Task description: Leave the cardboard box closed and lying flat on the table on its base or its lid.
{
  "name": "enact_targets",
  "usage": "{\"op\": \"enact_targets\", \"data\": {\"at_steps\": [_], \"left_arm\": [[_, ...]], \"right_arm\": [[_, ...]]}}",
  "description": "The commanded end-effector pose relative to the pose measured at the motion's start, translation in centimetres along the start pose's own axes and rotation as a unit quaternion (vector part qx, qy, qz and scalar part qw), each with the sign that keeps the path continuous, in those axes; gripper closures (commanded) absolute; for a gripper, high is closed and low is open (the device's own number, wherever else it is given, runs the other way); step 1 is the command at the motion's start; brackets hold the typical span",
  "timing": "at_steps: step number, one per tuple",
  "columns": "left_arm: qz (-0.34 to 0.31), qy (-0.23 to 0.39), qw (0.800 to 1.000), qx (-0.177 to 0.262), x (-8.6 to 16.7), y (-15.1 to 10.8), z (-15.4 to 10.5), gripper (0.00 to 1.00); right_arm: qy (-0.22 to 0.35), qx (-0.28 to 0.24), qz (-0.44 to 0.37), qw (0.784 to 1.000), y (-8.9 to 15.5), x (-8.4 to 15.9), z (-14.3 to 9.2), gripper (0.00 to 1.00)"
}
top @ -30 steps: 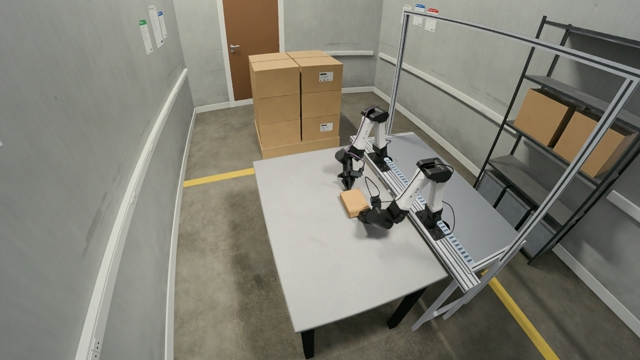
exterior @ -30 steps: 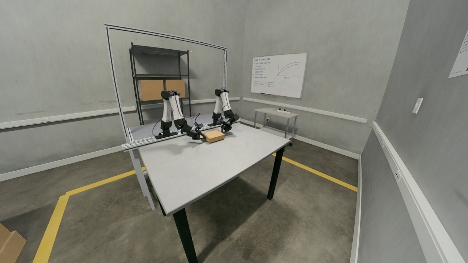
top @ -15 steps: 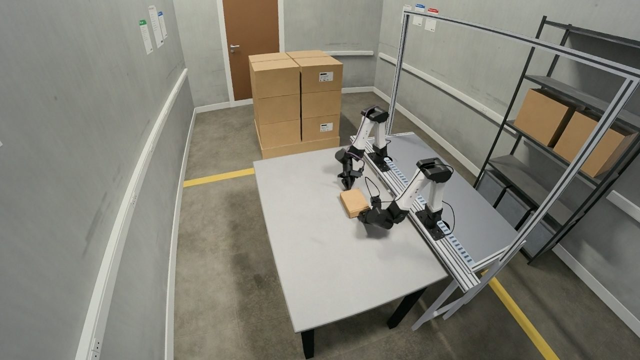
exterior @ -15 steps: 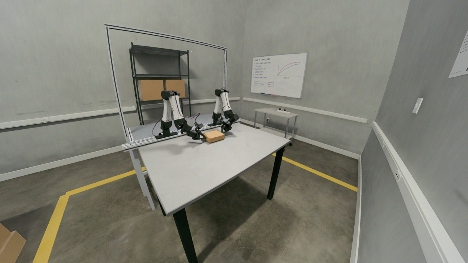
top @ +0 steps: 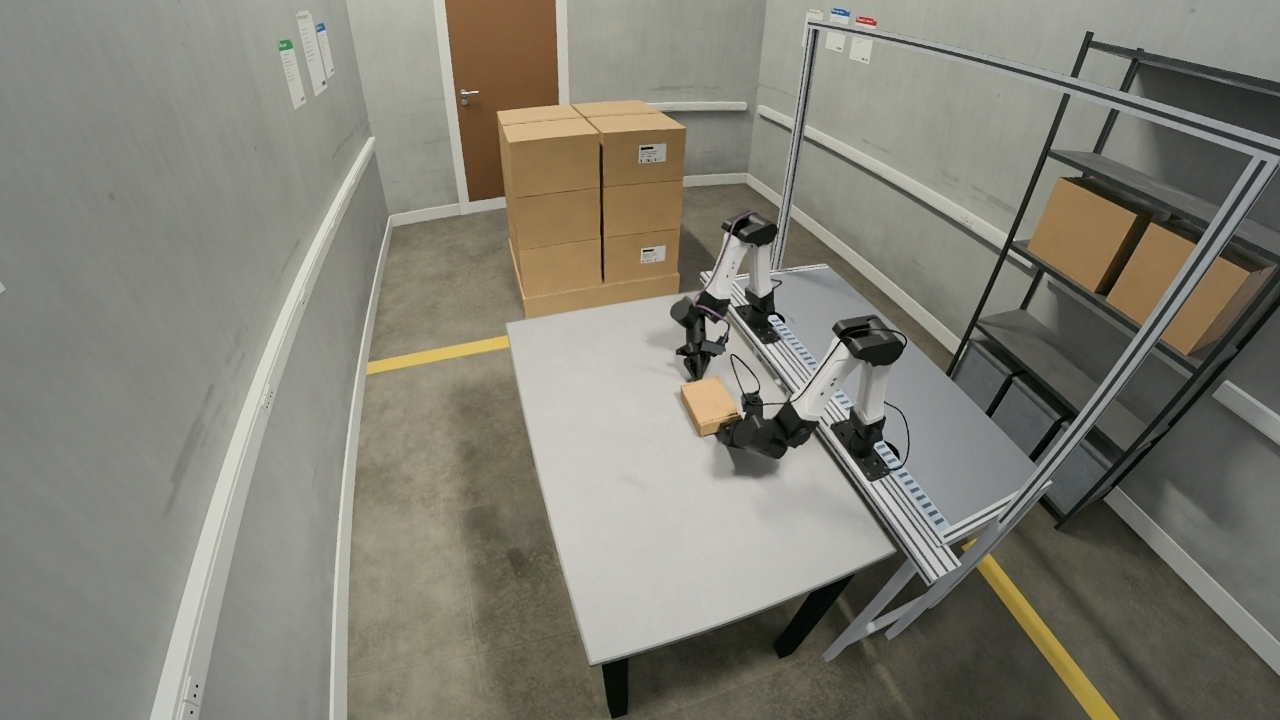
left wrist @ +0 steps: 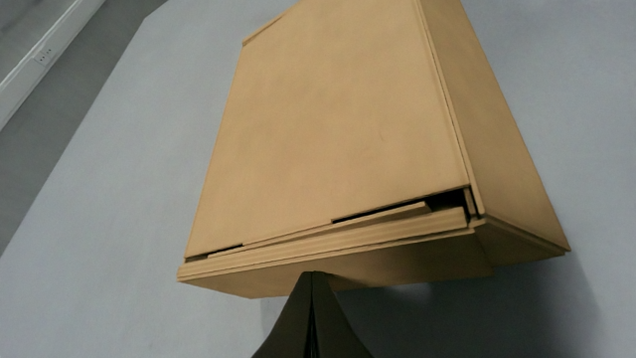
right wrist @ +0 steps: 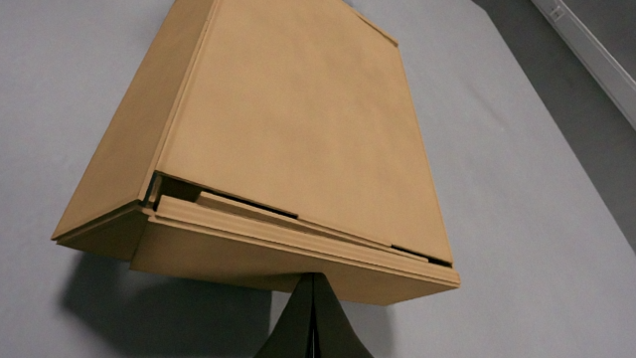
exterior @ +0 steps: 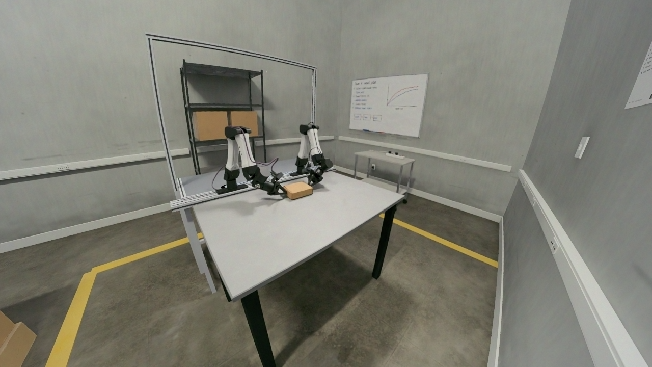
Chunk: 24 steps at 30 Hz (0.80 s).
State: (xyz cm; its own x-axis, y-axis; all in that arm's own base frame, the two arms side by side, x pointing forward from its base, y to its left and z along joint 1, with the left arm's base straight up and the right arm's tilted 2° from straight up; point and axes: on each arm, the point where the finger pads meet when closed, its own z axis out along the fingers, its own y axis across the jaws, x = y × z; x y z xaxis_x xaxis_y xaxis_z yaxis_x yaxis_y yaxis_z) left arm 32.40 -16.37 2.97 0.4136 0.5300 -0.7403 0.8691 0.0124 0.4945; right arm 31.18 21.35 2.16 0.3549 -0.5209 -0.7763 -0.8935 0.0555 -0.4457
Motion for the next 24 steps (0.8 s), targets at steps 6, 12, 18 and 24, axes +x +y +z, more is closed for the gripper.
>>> {"op": "enact_targets", "data": {"at_steps": [6, 12, 18, 24], "left_arm": [[0.009, -0.024, 1.0, 0.008, -1.0, -0.5, 0.6, 0.99], [0.011, -0.024, 1.0, 0.007, -1.1, -0.6, 0.6, 0.99], [0.013, -0.024, 1.0, 0.006, -1.1, -0.4, 0.6, 0.99], [0.008, -0.024, 1.0, 0.009, -0.9, -0.8, 0.7, 0.99]], "right_arm": [[-0.019, -0.006, -0.009, 1.0, 0.5, -0.7, 0.7, 0.99], [-0.02, -0.004, -0.013, 1.0, 0.3, -0.8, 0.7, 0.99], [-0.019, -0.005, -0.01, 1.0, 0.5, -0.7, 0.7, 0.99], [-0.02, -0.003, -0.012, 1.0, 0.4, -0.7, 0.8, 0.99]]}}
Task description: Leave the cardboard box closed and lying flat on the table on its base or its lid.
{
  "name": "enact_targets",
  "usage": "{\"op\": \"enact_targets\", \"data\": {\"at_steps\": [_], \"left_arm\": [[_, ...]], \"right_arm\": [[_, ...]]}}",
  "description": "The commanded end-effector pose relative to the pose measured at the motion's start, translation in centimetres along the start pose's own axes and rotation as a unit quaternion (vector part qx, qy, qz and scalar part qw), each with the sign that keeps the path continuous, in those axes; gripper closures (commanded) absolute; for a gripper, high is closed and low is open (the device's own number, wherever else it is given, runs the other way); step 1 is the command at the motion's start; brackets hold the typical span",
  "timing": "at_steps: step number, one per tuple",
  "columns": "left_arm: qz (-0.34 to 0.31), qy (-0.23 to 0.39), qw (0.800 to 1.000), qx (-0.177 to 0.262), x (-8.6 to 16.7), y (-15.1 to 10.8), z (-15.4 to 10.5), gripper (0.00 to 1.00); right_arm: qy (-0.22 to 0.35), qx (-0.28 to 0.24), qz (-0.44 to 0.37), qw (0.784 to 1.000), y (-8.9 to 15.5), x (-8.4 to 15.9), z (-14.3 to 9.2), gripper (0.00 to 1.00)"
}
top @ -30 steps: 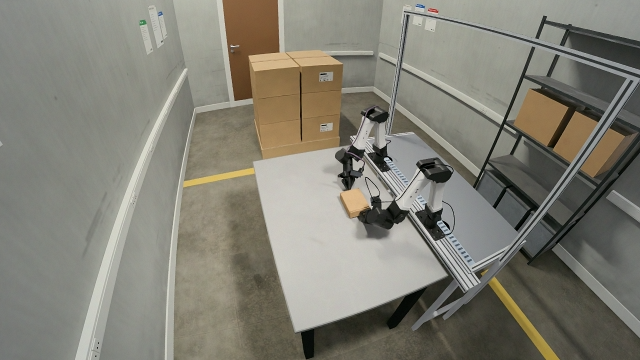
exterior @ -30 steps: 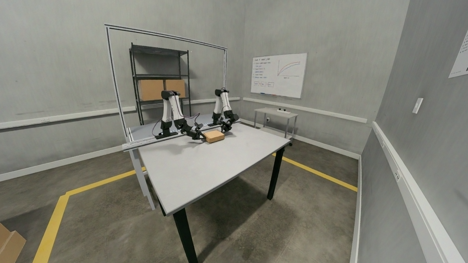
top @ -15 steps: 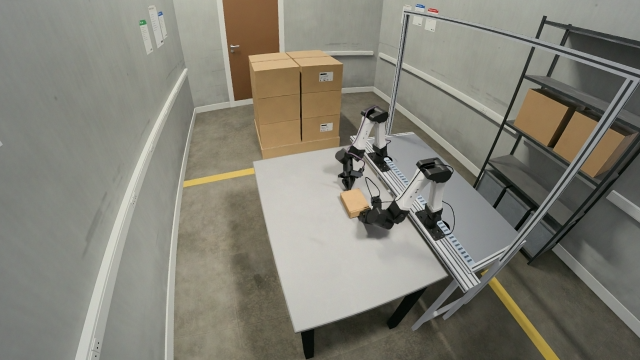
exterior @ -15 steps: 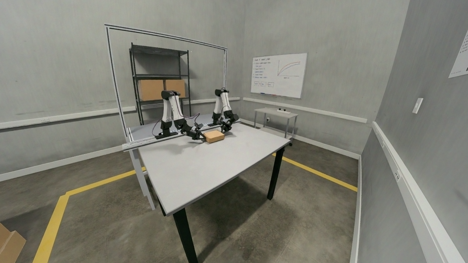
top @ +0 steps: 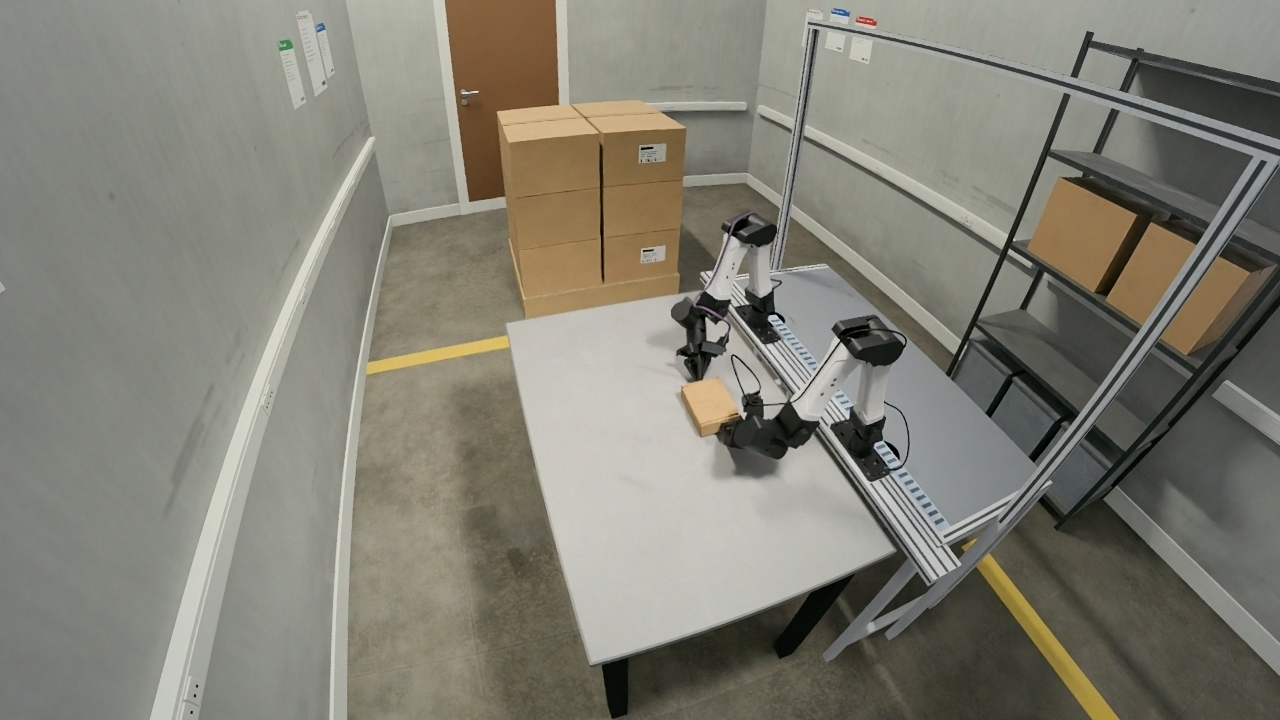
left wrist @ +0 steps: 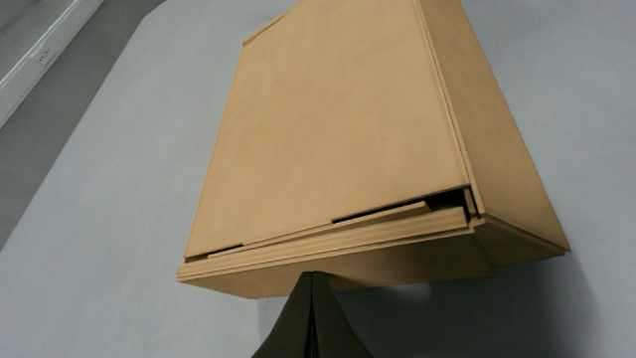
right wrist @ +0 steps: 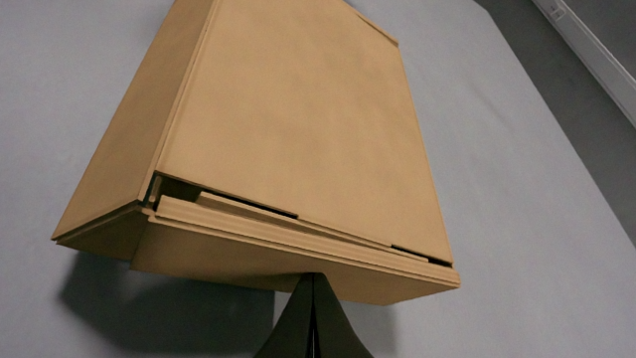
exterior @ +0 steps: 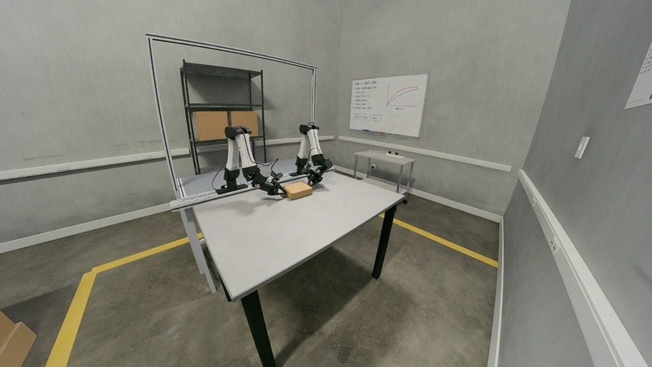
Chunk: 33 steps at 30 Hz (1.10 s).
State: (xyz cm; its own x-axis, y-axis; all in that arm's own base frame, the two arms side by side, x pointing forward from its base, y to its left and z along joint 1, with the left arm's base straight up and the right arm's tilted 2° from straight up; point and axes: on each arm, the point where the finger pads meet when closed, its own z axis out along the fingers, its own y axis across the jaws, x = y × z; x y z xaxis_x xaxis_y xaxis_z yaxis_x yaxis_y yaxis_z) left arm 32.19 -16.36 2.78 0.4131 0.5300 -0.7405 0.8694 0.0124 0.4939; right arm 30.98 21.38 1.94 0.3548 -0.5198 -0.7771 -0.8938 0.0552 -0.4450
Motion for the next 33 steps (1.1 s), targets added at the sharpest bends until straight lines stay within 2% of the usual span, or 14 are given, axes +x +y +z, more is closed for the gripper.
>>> {"op": "enact_targets", "data": {"at_steps": [1, 33], "left_arm": [[0.006, -0.023, 1.0, 0.01, -0.92, -0.74, 0.65, 0.99], [0.007, -0.024, 1.0, 0.009, -0.88, -1.02, 0.68, 0.99]], "right_arm": [[-0.019, -0.003, -0.012, 1.0, 0.2, -0.8, 0.65, 0.99], [-0.019, -0.003, -0.012, 1.0, 0.64, -0.68, 0.74, 0.99]]}}
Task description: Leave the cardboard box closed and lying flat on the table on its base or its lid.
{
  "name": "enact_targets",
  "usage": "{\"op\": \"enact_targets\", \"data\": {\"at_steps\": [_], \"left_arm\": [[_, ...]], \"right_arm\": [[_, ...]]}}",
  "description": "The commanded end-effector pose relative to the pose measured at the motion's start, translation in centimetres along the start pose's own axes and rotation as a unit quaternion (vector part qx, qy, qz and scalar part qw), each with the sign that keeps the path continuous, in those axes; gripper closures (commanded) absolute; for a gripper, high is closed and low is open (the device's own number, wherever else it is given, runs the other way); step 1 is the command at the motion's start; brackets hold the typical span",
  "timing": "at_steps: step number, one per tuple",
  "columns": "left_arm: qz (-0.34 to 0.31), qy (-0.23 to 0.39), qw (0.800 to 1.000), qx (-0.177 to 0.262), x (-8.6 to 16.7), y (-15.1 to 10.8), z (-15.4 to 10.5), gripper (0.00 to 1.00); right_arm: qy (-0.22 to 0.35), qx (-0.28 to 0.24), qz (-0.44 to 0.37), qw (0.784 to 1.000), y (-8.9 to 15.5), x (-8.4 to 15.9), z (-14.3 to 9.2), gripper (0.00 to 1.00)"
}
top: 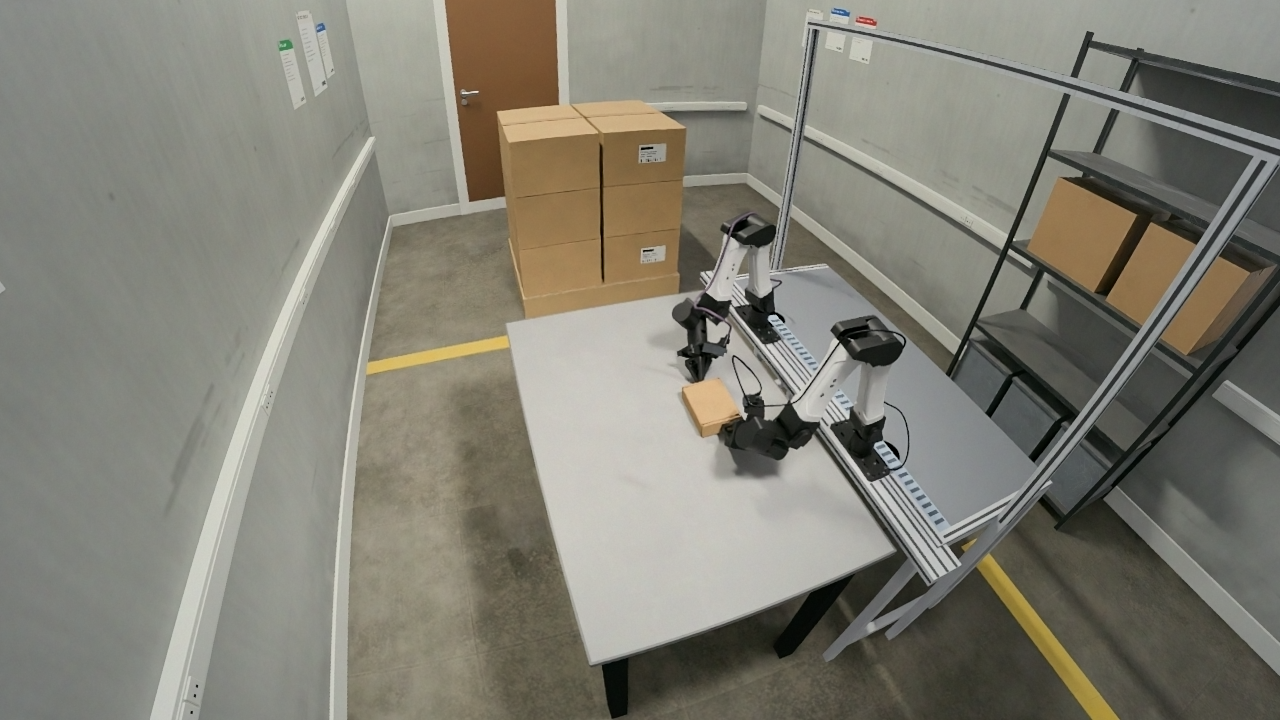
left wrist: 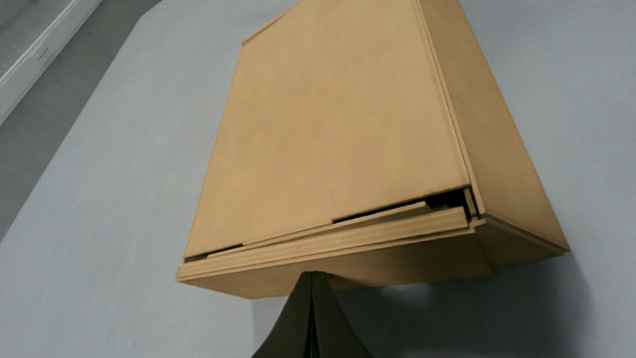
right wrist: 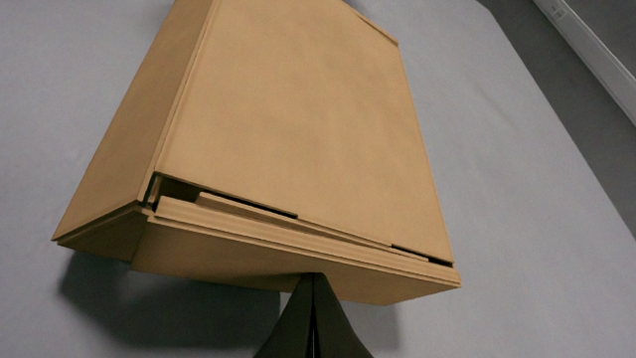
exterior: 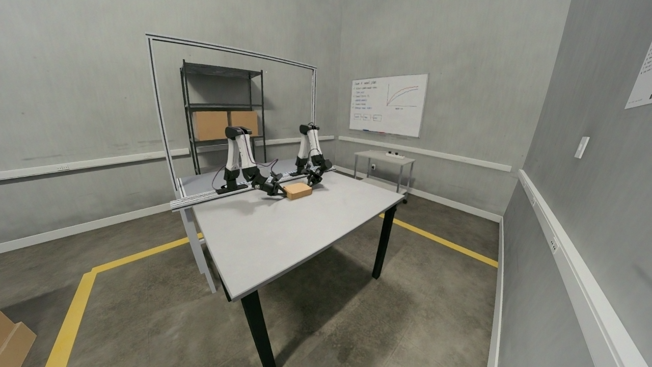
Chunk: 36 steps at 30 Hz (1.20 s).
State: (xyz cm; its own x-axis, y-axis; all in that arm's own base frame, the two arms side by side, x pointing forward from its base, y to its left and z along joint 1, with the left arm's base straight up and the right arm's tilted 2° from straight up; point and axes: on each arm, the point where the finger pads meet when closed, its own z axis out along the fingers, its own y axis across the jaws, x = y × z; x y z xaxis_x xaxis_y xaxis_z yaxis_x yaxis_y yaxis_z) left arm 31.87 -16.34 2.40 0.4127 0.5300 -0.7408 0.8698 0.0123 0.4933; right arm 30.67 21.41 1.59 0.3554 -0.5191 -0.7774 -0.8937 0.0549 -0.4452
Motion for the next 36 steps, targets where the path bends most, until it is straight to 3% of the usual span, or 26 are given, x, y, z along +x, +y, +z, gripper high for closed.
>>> {"op": "enact_targets", "data": {"at_steps": [1, 36], "left_arm": [[0.007, -0.024, 1.0, 0.009, -1.0, -0.55, 0.63, 0.99], [0.011, -0.024, 1.0, 0.005, -1.03, -0.55, 0.64, 0.99]], "right_arm": [[-0.019, -0.004, -0.011, 1.0, 0.36, -0.79, 0.61, 0.99], [-0.019, -0.003, -0.014, 1.0, 0.44, -0.65, 0.8, 0.99]]}}
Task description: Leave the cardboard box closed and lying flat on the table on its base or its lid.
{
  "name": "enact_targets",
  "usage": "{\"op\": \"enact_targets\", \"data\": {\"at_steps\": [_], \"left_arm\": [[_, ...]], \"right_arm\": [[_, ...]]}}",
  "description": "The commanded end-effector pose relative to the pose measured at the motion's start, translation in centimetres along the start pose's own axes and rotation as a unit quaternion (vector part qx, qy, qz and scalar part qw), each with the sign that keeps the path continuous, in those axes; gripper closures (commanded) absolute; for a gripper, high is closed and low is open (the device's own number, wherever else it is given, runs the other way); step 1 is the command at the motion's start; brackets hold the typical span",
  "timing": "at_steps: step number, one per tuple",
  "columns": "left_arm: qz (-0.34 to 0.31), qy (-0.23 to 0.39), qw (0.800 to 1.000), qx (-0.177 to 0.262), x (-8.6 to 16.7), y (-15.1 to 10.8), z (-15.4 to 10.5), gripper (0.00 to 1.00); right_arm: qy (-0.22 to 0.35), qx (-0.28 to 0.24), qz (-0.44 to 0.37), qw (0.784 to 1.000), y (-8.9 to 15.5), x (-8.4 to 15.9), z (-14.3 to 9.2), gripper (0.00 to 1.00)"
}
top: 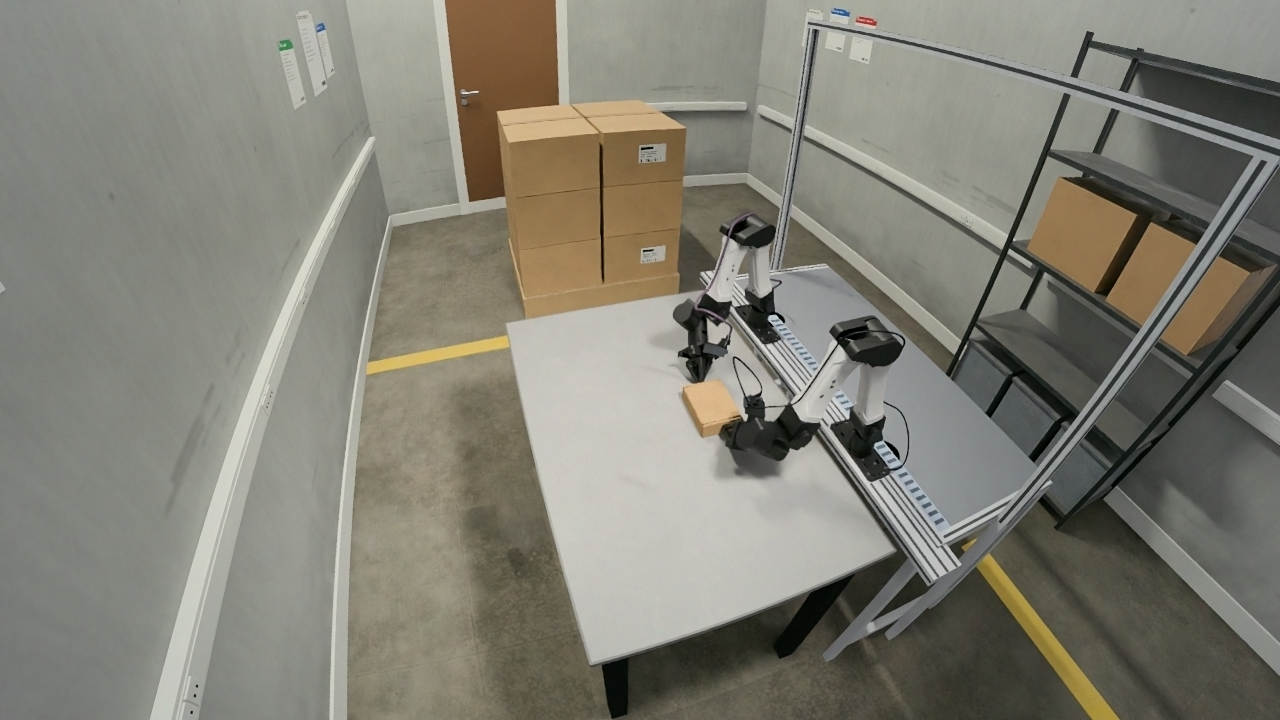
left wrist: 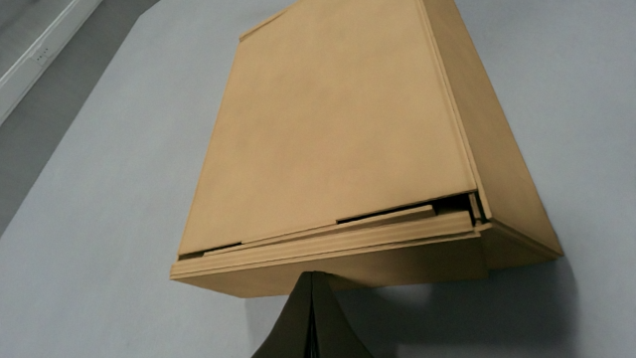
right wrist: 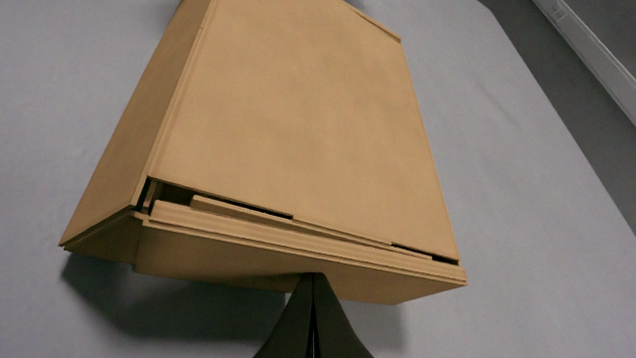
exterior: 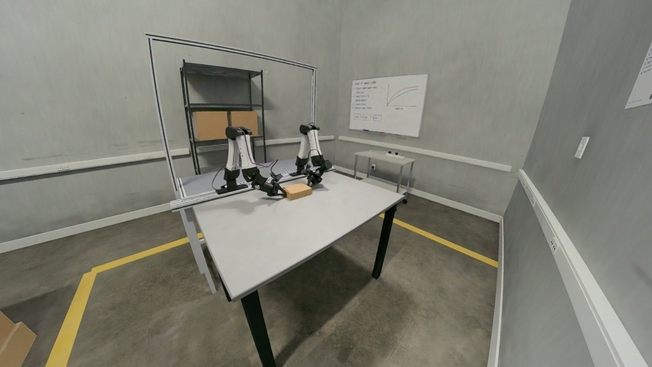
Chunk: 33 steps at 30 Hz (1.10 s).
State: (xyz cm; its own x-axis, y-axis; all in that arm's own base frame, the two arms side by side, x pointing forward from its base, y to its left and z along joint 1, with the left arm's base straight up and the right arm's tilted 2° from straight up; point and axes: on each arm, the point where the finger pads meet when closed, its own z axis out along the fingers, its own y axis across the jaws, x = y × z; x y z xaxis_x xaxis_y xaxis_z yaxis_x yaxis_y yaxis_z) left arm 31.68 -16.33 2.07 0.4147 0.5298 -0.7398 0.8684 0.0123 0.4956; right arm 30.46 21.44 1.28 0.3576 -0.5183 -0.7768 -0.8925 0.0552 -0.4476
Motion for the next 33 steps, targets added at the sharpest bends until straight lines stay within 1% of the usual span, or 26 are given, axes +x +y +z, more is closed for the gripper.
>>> {"op": "enact_targets", "data": {"at_steps": [1, 7, 8, 20, 33], "left_arm": [[0.008, -0.024, 1.0, 0.007, -1.15, -0.28, 0.57, 0.99], [0.004, -0.023, 1.0, 0.01, -0.94, -0.59, 0.68, 0.99], [0.012, -0.024, 1.0, 0.004, -1.32, -0.15, 0.47, 0.99], [0.001, -0.023, 1.0, 0.011, -0.85, -0.88, 0.72, 0.99], [0.004, -0.023, 1.0, 0.009, -0.9, -0.64, 0.71, 0.99]], "right_arm": [[-0.019, -0.004, -0.012, 1.0, 0.12, -0.79, 0.7, 0.99], [-0.018, -0.004, -0.011, 1.0, 0.23, -0.74, 0.71, 0.99], [-0.02, -0.001, -0.016, 1.0, -0.02, -0.98, 0.61, 0.99], [-0.018, -0.005, -0.011, 1.0, 0.36, -0.69, 0.69, 0.99], [-0.018, -0.006, -0.01, 1.0, 0.48, -0.6, 0.72, 0.99]]}}
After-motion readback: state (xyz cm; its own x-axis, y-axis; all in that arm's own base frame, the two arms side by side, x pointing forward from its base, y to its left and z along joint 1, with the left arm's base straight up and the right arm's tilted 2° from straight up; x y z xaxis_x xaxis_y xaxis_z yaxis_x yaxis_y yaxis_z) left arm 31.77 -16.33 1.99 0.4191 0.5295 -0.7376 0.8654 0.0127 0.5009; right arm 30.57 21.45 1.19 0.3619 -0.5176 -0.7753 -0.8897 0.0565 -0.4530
